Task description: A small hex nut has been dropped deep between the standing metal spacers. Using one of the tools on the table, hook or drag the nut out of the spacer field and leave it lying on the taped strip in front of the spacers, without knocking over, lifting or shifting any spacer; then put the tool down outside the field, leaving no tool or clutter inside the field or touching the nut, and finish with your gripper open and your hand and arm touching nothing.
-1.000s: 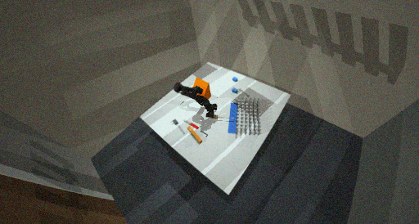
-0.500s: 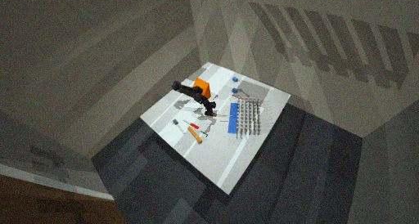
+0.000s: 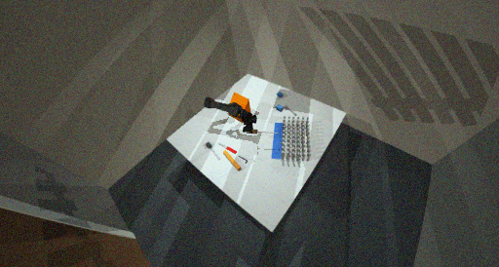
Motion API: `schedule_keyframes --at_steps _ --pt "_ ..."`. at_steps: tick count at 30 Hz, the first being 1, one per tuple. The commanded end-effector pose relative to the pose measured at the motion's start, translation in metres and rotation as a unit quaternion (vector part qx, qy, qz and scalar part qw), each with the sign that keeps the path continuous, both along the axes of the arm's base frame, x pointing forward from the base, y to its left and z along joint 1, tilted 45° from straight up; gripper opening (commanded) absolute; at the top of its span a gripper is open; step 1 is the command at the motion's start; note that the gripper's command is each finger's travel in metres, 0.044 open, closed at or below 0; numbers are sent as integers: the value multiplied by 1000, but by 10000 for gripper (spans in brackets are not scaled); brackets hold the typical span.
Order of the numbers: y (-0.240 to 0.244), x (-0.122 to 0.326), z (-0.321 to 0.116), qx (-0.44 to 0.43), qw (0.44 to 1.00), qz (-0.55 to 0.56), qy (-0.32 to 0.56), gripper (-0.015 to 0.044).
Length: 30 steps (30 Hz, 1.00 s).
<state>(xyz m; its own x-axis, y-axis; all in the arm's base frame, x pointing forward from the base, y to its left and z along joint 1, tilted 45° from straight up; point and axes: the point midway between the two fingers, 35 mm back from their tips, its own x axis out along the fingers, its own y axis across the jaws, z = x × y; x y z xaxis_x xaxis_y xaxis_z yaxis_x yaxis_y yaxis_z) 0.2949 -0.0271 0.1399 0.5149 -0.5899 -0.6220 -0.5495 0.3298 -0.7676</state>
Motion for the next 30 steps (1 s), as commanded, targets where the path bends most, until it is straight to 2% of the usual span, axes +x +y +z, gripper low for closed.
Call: schedule_keyframes --at_steps 1,5,18,30 --pt "14 -5 20 -2 1000 3 -12 0" --pt "14 2 5 -1 1000 18 12 0" --pt "91 23 -30 -6 977 166 130 0" --pt "165 21 -69 -18 926 296 235 0"
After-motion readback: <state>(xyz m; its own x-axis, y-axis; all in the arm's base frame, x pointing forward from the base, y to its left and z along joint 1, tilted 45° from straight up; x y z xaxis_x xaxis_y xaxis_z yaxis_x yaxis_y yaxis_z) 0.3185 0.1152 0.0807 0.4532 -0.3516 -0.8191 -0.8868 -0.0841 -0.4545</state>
